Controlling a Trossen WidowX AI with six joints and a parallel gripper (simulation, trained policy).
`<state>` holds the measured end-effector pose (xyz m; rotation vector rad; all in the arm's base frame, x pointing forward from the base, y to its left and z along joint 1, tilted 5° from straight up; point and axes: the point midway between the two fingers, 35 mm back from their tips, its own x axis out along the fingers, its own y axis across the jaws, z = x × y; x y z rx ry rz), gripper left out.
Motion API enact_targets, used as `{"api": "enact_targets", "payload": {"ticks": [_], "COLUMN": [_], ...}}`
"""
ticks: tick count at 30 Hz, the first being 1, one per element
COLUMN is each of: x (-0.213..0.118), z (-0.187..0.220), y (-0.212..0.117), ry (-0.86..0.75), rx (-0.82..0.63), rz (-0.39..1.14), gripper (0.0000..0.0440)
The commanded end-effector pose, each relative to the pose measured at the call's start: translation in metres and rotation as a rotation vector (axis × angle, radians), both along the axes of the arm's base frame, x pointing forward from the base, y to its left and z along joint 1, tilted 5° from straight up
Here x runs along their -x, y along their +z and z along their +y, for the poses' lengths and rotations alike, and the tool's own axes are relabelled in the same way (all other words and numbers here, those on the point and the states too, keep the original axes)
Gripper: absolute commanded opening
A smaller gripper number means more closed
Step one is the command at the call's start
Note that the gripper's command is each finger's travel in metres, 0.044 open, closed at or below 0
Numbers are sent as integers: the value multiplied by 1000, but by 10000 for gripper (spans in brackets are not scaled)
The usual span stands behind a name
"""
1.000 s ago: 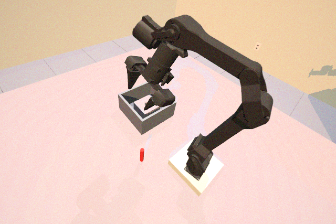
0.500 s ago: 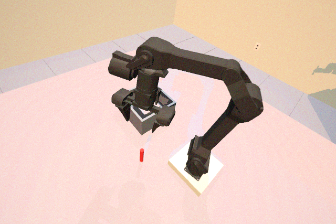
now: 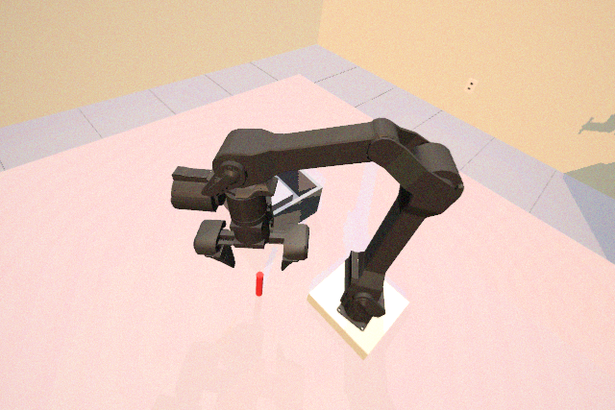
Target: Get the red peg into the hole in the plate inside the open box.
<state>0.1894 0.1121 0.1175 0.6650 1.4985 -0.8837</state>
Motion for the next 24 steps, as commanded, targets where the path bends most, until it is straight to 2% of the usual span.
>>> {"api": "enact_targets", "payload": {"ticks": [1,16,18,24], "x": [0,-3,-2,3], "z": [1,-3,-4,-9], "y": [-18,-87,-93,-108], "ry": [48,173,184,200], "rx": [34,91,96,107], "rz": [3,-56,-51,-26], "gripper": [440,435,408,255]}}
